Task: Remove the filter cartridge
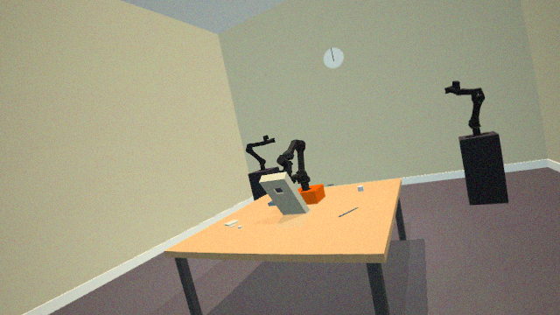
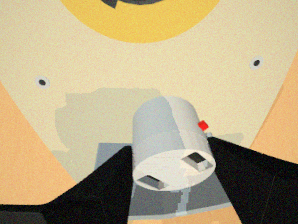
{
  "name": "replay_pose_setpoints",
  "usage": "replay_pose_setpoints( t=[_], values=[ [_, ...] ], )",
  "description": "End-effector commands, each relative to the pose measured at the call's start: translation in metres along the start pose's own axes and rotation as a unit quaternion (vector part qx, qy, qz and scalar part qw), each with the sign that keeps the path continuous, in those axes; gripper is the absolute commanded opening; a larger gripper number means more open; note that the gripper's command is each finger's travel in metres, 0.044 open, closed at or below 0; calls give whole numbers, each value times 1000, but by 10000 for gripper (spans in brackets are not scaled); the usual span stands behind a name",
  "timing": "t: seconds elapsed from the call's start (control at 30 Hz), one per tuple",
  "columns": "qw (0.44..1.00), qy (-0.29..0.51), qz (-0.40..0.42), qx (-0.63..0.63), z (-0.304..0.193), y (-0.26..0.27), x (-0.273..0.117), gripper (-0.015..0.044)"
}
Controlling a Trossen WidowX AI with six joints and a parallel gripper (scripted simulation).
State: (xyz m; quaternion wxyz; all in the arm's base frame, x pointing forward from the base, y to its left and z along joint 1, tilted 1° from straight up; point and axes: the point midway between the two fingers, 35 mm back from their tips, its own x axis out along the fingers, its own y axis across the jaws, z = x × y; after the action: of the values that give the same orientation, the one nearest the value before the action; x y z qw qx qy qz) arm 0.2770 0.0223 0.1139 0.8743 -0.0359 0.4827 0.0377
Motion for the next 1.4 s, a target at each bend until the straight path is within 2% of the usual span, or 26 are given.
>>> replay_pose_setpoints(
  t=[0.0,0.2,0.47,0.93,1.37],
  values=[
    [1000,0,-1,0,0,-1,0,159],
    [1000,0,-1,0,8,0,-4,2],
    [1000,-1,0,0,24,0,-15,0],
    [1000,1,0,0,28,0,-101,0],
    [1000,7,-1,-1,30,-32,-94,0]
  ],
)
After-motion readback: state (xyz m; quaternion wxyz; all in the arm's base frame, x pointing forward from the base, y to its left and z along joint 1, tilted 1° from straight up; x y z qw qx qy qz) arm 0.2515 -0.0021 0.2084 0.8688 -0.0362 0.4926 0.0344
